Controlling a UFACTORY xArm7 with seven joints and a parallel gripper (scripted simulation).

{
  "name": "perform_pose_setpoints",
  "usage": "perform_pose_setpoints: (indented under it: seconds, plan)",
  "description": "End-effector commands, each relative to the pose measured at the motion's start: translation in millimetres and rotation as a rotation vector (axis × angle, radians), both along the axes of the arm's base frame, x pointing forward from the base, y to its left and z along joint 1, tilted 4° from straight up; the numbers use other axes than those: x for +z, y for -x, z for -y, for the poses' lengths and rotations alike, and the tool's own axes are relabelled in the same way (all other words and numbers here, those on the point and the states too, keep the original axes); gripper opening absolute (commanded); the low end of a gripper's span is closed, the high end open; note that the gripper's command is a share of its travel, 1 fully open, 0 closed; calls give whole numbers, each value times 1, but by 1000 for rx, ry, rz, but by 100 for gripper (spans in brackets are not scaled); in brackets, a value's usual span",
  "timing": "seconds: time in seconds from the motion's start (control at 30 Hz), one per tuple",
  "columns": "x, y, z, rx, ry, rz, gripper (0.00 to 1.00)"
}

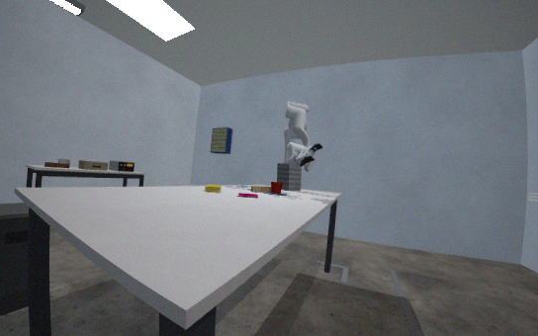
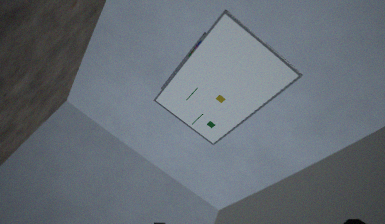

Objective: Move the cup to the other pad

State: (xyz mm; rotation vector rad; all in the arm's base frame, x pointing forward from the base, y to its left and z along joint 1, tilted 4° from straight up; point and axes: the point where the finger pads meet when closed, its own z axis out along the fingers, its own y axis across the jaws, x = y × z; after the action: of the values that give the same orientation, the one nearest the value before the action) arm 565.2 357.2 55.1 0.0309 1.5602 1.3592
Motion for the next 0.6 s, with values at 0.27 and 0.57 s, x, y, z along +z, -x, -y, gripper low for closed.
perform_pose_setpoints:
  seconds: [0.27, 0.57]
  plan:
    - [2, -1, -1, 0, -2, 4, 100]
    - [2, -1, -1, 0, -2, 4, 0]
